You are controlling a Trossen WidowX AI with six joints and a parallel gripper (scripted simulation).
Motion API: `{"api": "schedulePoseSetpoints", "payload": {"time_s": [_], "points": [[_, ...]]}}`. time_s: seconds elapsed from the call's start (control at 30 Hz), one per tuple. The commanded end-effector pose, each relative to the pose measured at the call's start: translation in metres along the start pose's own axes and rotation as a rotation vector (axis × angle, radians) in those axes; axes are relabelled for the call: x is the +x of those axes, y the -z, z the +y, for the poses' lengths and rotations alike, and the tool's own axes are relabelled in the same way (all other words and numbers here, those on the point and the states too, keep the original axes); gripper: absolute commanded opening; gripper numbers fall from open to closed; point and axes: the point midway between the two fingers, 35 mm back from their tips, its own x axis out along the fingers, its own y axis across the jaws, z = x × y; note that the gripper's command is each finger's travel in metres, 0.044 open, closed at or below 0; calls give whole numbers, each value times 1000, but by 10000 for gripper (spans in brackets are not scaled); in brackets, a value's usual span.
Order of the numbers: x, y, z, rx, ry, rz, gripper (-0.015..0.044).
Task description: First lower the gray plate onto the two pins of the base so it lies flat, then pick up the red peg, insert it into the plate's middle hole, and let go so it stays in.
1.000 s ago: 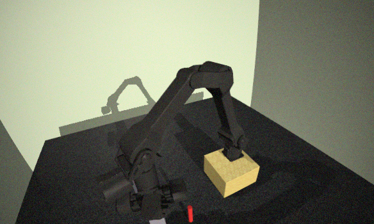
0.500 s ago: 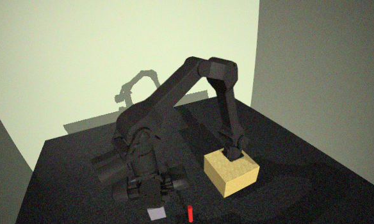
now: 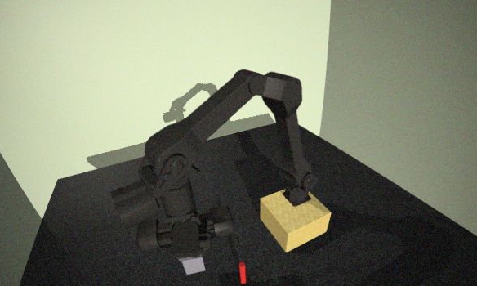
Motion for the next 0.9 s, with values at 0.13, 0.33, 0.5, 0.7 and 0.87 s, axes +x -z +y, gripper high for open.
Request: {"api": "schedulePoseSetpoints", "payload": {"time_s": [0.13, 0.33, 0.5, 0.7, 0.87], "points": [[12, 21, -10, -35, -1, 8, 0], [21, 37, -17, -69, -1, 8, 0], [28, 52, -22, -97, -1, 8, 0], [37, 69, -27, -130, 0, 9, 0], [44, 84, -31, -158, 0, 9, 0]]}}
